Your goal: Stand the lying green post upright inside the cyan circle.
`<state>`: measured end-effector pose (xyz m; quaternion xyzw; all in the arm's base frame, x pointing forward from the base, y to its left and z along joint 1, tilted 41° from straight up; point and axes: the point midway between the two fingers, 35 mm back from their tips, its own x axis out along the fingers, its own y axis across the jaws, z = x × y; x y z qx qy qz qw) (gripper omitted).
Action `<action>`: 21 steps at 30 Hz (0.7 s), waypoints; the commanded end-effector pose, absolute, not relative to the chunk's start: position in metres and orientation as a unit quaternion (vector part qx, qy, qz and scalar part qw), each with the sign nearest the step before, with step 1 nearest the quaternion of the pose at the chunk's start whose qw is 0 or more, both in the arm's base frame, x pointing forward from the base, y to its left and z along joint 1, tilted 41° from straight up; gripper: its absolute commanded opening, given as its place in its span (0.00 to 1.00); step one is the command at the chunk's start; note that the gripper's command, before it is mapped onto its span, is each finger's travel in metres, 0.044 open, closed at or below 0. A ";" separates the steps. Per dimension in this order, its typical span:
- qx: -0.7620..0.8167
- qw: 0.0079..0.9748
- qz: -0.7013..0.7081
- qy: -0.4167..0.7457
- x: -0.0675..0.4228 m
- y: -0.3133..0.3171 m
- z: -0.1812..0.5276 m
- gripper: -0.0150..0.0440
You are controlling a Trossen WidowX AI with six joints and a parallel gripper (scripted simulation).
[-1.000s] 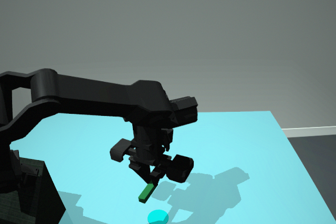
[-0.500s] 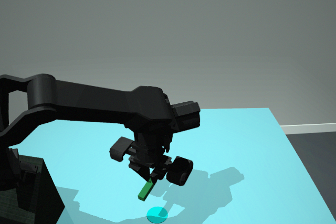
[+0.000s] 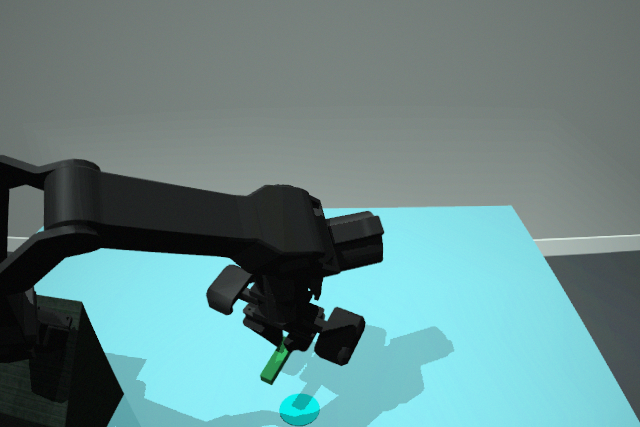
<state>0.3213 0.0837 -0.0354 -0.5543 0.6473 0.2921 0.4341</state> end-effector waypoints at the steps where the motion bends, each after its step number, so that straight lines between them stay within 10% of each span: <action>1: -0.544 0.438 0.306 0.647 0.318 0.082 -0.038 0.29; 21: -0.500 0.466 0.360 0.635 0.315 0.078 -0.046 0.29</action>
